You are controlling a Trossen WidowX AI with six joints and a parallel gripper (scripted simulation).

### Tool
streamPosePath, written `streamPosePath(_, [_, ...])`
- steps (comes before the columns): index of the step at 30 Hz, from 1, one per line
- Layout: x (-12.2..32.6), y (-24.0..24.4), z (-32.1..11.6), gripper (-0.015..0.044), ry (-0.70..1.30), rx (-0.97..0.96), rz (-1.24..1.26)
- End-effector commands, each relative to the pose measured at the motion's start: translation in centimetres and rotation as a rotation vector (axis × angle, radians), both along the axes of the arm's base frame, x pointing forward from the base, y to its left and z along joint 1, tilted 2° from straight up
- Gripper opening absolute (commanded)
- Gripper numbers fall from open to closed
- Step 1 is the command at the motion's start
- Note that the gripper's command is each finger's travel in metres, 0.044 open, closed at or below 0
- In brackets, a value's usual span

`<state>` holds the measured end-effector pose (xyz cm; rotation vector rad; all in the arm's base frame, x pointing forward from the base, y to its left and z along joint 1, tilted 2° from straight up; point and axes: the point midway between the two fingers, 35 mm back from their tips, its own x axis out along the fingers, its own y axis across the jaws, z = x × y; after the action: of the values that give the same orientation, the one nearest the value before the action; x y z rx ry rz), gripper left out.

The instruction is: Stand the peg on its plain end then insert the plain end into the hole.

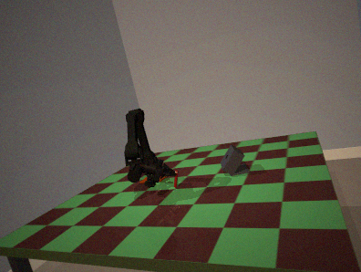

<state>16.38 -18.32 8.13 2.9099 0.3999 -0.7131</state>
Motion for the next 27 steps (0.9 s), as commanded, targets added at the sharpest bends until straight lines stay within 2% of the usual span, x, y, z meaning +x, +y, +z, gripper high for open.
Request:
streamPosePath(1, [-0.27,-0.12,-0.07,0.0051,-0.042,0.015,0.0])
streamPosePath(13, [-1.03,-0.32,-0.31,0.0051,-0.141,0.044,0.006])
streamPosePath(27, [-0.96,-0.34,-0.52,0.0051,-0.116,0.033,0.005])
